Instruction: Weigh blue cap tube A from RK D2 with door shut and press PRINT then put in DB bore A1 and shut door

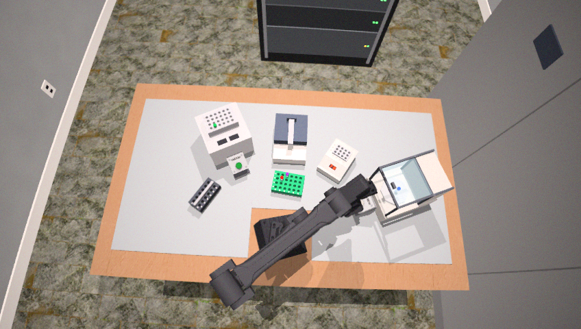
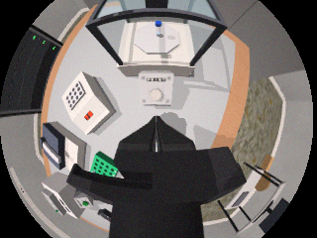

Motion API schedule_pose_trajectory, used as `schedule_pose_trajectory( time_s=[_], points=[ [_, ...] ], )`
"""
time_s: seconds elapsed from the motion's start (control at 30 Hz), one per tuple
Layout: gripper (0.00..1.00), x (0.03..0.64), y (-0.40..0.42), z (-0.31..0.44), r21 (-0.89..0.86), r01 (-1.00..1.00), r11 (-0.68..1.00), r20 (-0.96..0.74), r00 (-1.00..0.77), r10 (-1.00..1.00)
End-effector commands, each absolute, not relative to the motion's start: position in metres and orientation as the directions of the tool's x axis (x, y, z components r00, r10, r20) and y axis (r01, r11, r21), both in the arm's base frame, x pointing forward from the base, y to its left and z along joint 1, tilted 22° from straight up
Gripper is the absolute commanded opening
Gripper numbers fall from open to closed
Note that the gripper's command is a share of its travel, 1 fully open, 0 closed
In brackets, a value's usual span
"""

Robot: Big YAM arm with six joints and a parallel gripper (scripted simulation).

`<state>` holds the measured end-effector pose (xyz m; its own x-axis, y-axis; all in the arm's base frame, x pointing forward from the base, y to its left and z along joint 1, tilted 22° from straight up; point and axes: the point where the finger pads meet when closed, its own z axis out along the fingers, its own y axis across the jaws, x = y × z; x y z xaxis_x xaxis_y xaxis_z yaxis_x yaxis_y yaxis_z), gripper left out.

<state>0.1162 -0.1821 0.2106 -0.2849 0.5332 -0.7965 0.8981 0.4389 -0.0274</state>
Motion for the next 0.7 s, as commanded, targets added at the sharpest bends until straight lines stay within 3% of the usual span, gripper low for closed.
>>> schedule_pose_trajectory(
  time_s=[0.0,0.67],
  points=[
    [0.0,0.119,-0.181,0.213,-0.016,0.9,0.435,-0.792,-0.277,0.544],
    [0.0,0.124,-0.2,0.198,-0.026,0.902,0.431,-0.798,-0.278,0.534]
  ],
)
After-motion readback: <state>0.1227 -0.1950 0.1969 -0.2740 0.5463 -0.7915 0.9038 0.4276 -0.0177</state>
